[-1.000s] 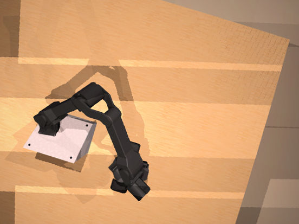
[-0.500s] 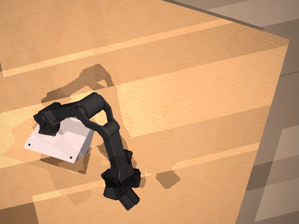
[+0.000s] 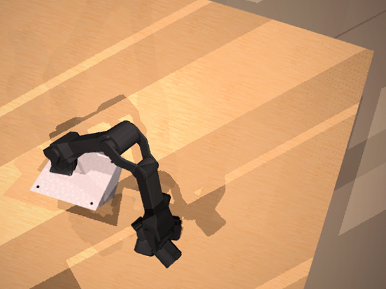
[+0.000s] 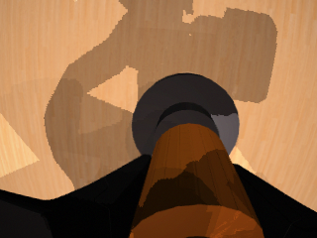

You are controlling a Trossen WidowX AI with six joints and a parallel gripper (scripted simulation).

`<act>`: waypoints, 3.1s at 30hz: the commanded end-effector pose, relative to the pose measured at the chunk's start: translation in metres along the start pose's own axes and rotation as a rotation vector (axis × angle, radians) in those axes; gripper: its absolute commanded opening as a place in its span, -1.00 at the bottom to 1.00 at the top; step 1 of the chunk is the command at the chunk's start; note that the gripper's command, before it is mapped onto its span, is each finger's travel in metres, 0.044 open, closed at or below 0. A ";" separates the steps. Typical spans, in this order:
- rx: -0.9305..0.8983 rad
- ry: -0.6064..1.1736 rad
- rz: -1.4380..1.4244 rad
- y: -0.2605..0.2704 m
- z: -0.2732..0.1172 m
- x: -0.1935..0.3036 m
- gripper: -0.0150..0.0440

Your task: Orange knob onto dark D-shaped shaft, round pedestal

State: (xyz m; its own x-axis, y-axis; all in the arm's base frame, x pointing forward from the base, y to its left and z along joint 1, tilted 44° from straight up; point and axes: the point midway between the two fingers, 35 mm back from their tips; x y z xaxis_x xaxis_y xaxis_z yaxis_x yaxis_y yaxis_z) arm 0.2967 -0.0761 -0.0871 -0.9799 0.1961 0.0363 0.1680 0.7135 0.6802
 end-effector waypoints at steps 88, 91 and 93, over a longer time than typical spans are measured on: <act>-0.004 -0.005 -0.420 0.000 0.002 0.000 -0.49; -0.005 -0.005 -0.420 0.000 0.003 -0.001 -0.49; -0.004 -0.005 -0.420 0.000 0.002 -0.001 -0.49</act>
State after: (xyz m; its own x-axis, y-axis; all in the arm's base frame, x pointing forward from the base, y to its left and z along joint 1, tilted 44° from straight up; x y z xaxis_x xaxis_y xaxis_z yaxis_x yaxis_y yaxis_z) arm 0.2971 -0.0750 -0.0886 -0.9646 -0.1026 -0.2430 -0.2390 0.7300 0.6404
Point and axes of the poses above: the point midway between the two fingers, 35 mm back from their tips, its own z axis out along the fingers, its own y axis across the jaws, x = y × z, and after that the axes turned 5 degrees about z, right-handed
